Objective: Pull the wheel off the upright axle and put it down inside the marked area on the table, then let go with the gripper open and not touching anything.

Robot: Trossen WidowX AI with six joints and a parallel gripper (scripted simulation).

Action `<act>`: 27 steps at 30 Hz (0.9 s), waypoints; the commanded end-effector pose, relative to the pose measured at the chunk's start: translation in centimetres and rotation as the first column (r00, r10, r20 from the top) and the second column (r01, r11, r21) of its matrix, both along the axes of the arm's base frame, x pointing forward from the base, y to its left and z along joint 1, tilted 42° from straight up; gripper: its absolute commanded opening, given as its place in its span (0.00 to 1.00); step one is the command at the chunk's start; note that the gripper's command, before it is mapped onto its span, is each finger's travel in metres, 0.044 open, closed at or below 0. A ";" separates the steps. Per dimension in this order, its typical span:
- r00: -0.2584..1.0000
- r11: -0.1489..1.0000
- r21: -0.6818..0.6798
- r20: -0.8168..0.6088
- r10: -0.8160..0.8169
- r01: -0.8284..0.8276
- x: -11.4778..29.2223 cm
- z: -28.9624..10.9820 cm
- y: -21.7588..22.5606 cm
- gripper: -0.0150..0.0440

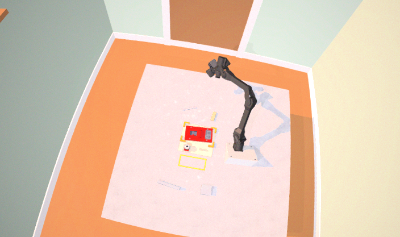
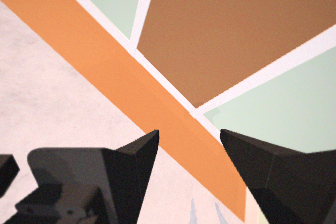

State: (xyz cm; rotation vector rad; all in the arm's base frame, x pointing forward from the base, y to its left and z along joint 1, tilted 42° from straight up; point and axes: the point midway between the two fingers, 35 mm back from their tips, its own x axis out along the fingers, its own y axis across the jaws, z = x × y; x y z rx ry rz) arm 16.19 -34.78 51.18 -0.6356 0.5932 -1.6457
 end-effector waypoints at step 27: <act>0.878 0.568 0.773 -0.030 0.479 -0.283 25.6 -35.2 20.9 0.76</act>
